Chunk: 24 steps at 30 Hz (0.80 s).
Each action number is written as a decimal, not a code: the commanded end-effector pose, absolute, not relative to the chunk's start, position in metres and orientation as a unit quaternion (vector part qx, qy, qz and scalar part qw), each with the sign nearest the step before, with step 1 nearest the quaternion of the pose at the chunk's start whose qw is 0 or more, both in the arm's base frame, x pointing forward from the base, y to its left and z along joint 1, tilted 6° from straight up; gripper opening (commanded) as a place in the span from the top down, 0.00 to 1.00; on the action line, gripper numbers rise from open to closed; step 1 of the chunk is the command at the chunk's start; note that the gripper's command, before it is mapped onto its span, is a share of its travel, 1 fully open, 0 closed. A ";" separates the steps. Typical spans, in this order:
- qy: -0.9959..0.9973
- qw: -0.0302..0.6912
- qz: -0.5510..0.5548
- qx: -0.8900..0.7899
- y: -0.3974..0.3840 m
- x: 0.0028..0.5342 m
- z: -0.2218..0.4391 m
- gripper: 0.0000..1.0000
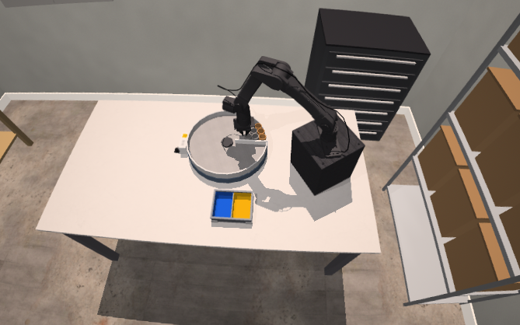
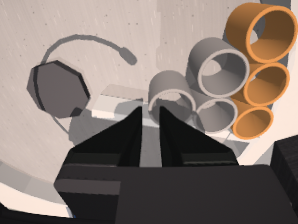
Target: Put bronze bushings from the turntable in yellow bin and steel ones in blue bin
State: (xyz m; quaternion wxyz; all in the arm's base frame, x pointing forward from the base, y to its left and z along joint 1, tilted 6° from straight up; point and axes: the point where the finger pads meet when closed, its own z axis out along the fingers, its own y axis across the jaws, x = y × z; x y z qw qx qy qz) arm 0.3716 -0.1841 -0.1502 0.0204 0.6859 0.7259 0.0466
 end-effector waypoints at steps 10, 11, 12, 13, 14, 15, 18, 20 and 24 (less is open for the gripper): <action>0.725 0.031 0.044 0.687 -0.187 0.374 -0.144 0.86; 0.725 0.031 0.044 0.687 -0.187 0.374 -0.144 0.86; 0.725 0.031 0.044 0.687 -0.187 0.374 -0.144 0.86; 0.725 0.031 0.044 0.687 -0.187 0.374 -0.144 0.86; 0.725 0.031 0.044 0.687 -0.187 0.374 -0.144 0.86; 0.725 0.031 0.044 0.687 -0.187 0.374 -0.144 0.86; 0.725 0.031 0.044 0.687 -0.187 0.374 -0.144 0.86; 0.725 0.031 0.044 0.687 -0.187 0.374 -0.144 0.86; 0.725 0.031 0.044 0.687 -0.187 0.374 -0.144 0.86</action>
